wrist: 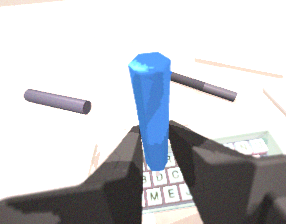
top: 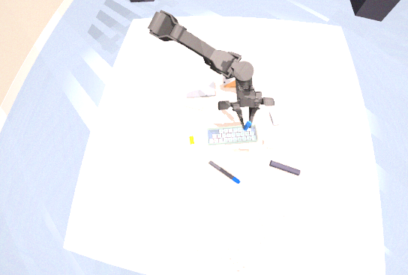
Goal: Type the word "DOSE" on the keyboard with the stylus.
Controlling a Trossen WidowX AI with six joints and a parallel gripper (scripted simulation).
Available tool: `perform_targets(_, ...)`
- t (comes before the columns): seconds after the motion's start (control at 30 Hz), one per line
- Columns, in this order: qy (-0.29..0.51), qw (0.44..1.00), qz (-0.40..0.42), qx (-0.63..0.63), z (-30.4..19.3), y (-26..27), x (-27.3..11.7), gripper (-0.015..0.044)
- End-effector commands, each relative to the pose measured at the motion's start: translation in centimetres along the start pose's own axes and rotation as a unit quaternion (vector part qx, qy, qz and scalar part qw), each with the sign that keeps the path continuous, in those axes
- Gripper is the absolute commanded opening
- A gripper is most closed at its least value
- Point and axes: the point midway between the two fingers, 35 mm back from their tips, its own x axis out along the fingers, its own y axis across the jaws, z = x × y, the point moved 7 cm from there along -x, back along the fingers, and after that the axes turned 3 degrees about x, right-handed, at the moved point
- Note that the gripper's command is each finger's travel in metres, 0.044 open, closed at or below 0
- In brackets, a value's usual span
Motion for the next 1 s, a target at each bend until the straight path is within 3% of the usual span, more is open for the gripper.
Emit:
perform_targets(0.0, 0.003, 1.0, 0.001, -0.006, -0.8, -0.1, 0.7, 0.0)
perform_targets(0.27, 0.001, 1.0, -0.001, -0.007, -1.5, -0.3, 1.6, 0.0)
perform_targets(0.37, 0.001, 1.0, -0.001, -0.007, -1.7, -0.3, 1.6, 0.0079)
perform_targets(0.97, 0.001, 1.0, -0.001, -0.007, -2.4, -0.4, 2.0, 0.0081)
